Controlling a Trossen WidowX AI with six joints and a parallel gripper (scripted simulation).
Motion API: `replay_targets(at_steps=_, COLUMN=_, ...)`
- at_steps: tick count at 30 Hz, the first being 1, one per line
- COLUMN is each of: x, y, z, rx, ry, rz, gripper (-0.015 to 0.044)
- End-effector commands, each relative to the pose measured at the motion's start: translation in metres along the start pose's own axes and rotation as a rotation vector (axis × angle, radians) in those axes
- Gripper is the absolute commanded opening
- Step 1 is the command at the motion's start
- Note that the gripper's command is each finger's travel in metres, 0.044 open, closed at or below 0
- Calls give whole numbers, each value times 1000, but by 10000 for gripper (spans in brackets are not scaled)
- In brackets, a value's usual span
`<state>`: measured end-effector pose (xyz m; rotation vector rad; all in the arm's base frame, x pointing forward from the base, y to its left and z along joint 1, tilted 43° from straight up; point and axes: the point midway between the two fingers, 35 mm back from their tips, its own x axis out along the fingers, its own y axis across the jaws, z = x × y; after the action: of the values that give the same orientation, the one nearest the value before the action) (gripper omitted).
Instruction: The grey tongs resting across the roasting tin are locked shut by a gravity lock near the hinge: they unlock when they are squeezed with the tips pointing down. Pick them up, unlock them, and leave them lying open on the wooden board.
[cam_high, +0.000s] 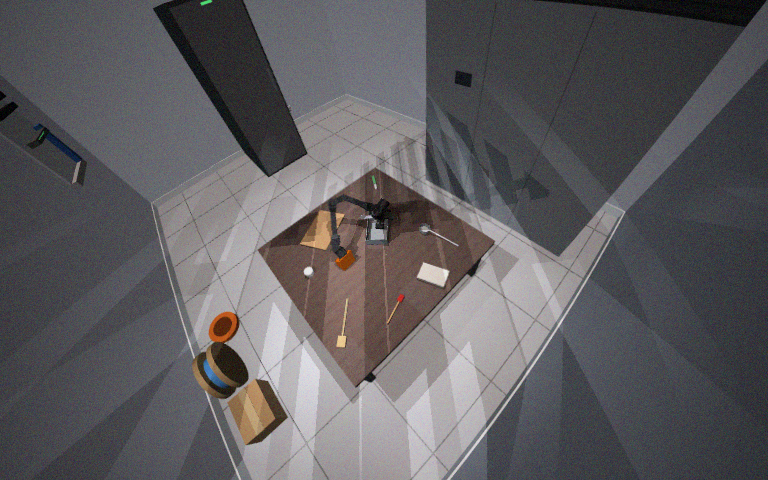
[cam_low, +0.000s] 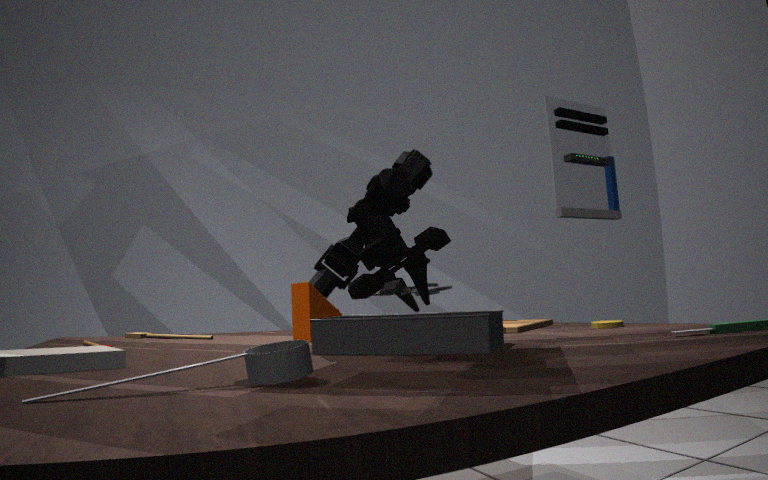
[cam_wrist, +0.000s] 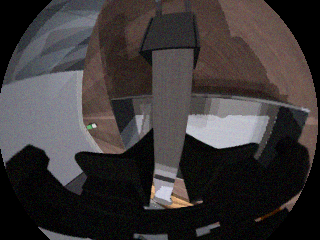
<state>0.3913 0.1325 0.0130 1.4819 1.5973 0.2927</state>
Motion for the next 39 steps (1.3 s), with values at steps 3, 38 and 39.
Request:
replay_targets(at_steps=3, x=-32, y=22, z=-3, rx=-18, ry=-5, rz=21, gripper=-150)
replay_targets(at_steps=38, x=-24, y=24, z=7, rx=-7, ry=-35, rz=-301, gripper=-150)
replay_targets(at_steps=39, x=-24, y=24, z=6, rx=-7, ry=-34, rz=-315, gripper=-150)
